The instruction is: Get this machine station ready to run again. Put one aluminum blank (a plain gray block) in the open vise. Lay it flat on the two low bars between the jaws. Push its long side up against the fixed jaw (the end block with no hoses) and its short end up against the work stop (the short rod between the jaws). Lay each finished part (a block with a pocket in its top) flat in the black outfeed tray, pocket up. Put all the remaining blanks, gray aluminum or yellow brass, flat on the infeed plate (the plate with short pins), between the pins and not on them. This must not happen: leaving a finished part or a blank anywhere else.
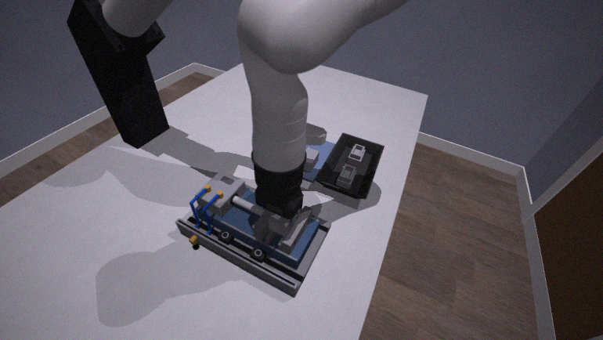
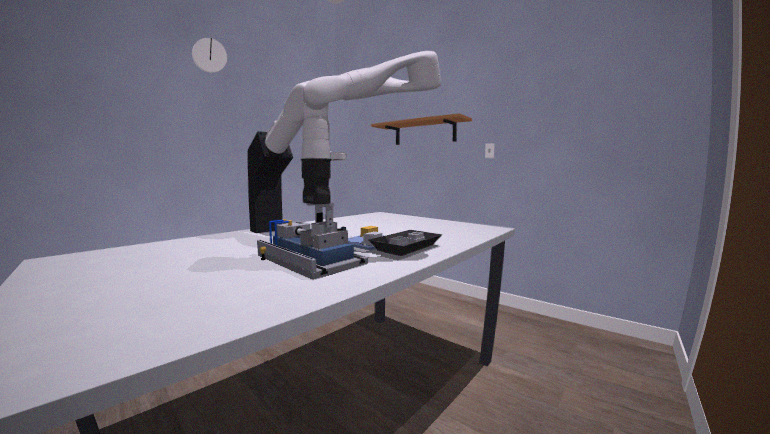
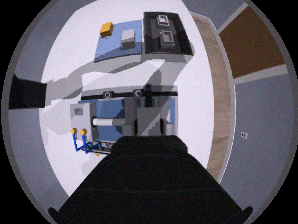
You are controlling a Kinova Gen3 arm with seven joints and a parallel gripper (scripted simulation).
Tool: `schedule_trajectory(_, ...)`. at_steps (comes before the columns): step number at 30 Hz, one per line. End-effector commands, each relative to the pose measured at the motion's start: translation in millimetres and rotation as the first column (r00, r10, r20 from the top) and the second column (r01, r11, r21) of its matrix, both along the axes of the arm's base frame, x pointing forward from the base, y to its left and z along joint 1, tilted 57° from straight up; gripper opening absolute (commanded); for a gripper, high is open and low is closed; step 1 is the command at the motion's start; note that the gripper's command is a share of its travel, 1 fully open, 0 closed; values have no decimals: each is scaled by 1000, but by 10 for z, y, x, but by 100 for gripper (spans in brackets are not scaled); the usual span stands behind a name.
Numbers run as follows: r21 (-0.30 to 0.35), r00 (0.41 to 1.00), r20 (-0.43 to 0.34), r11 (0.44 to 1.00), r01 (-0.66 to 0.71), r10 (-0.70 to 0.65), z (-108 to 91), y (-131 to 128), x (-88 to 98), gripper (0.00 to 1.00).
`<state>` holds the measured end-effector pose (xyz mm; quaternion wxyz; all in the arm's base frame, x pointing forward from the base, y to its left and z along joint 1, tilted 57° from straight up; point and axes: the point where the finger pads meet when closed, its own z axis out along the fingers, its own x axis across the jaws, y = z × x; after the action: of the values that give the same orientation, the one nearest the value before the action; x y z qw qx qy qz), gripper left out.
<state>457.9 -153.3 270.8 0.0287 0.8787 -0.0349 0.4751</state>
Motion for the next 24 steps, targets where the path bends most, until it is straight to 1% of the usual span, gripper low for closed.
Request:
schedule_trajectory(1,3,1000,1,1000,1,-1,19,0,-4,0)
schedule_trajectory(24,3,1000,7,1000,10,-10,27,-38,19,0)
